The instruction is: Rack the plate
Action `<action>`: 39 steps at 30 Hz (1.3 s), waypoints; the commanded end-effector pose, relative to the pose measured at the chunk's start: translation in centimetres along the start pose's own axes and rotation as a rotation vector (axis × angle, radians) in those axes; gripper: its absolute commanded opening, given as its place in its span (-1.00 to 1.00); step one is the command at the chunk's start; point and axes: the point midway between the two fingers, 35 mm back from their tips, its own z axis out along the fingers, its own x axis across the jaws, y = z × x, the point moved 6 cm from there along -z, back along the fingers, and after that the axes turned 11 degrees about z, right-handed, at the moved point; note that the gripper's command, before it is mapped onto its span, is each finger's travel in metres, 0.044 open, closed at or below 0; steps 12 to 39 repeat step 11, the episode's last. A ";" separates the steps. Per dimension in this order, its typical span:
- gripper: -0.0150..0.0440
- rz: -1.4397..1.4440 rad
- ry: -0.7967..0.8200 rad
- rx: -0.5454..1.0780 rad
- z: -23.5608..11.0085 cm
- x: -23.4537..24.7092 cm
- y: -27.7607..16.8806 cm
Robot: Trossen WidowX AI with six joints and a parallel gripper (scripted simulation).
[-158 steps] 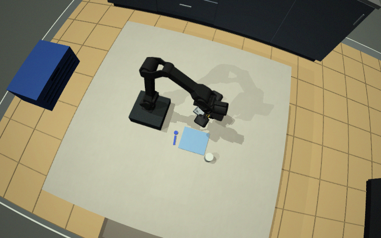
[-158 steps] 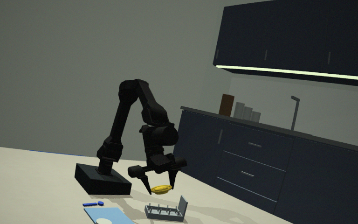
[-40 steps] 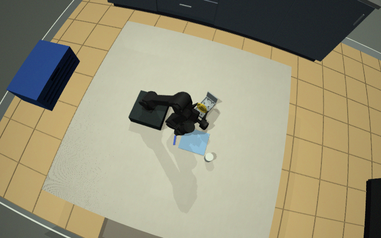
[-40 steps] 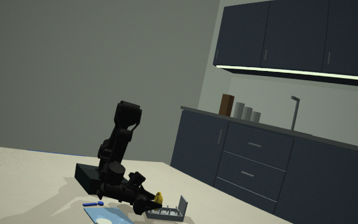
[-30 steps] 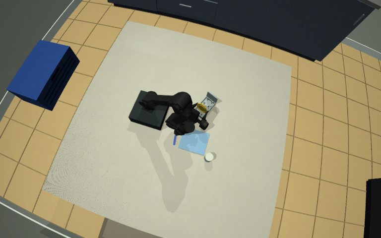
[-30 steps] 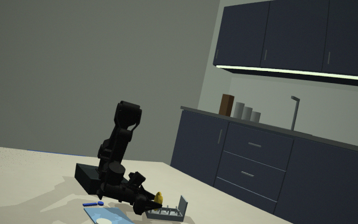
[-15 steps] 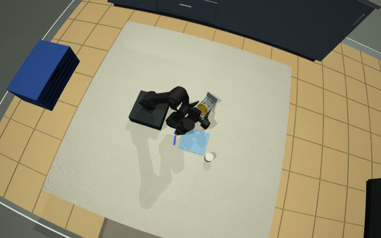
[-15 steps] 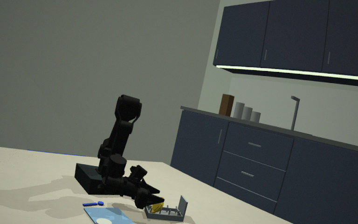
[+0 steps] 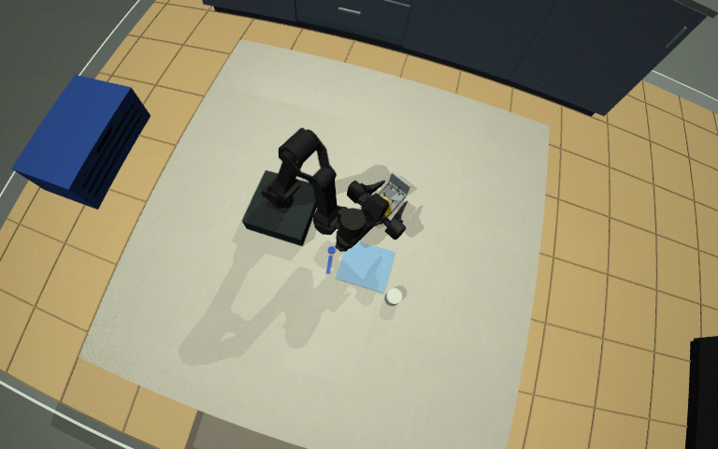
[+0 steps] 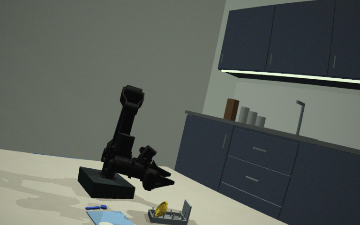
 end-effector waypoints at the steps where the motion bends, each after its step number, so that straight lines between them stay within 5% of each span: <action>1: 0.86 0.040 -0.066 -0.007 0.1 -1.6 0.9; 11: 0.86 0.216 -0.294 0.023 0.2 -5.7 2.7; 39: 0.86 0.216 -0.294 0.023 0.2 -5.7 2.7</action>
